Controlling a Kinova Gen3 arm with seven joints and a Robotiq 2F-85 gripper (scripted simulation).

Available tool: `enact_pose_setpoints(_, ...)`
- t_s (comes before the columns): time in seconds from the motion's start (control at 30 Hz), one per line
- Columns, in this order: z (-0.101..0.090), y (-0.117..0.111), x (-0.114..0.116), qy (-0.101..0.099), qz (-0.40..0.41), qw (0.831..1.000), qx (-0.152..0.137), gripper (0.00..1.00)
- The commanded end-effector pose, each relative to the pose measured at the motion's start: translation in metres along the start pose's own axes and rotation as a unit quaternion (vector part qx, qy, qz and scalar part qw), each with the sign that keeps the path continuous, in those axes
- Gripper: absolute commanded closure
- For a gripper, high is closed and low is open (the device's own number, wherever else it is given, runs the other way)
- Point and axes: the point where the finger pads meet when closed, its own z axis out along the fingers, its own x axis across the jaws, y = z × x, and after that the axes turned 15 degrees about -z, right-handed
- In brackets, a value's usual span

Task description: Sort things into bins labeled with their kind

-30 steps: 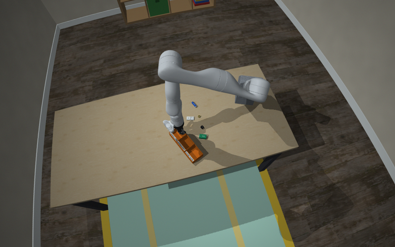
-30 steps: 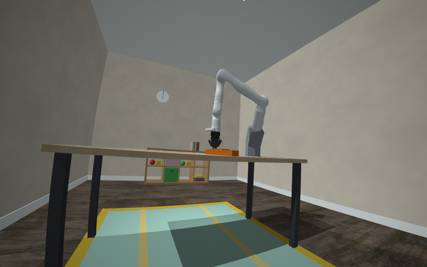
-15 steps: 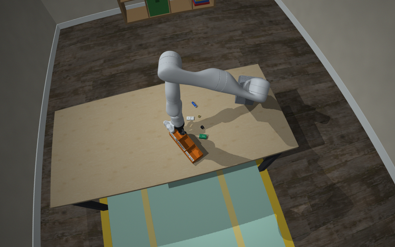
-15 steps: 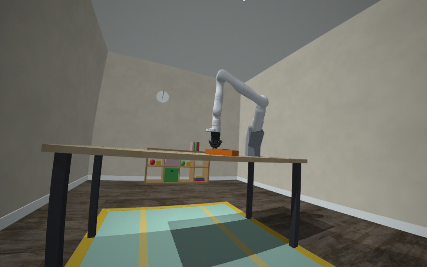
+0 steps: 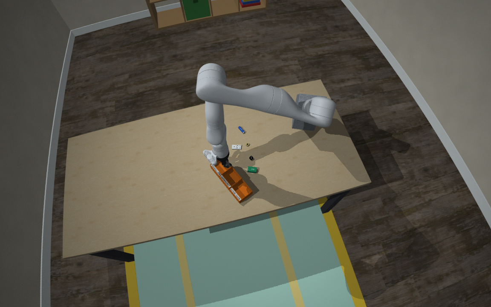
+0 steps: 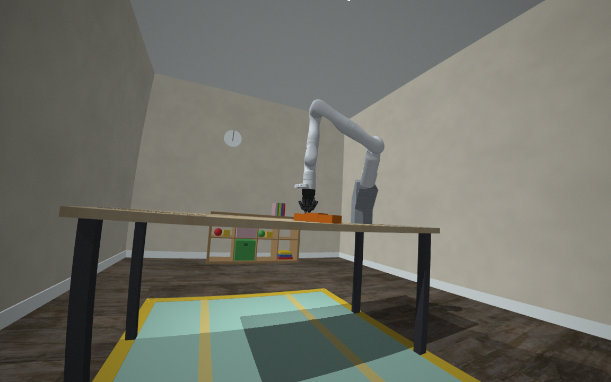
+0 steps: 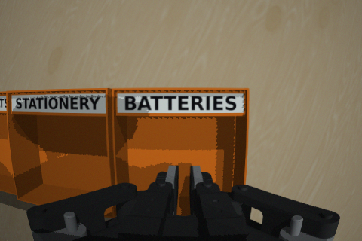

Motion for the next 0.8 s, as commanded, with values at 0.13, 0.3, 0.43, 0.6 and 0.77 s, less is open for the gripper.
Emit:
enact_pose_setpoints(0.13, -0.0006, -0.0003, 0.0007, 0.001, 0.0, 1.0, 0.0, 0.91)
enact_pose_setpoints(0.3, -0.0006, -0.0003, 0.0007, 0.001, 0.0, 1.0, 0.0, 0.91)
enact_pose_setpoints(0.43, -0.0006, -0.0003, 0.0007, 0.001, 0.0, 1.0, 0.0, 0.91)
enact_pose_setpoints(0.6, -0.0006, -0.0003, 0.0007, 0.001, 0.0, 1.0, 0.0, 0.91)
enact_pose_setpoints(0.77, -0.0072, -0.0003, 0.0006, 0.001, 0.0, 1.0, 0.0, 0.91)
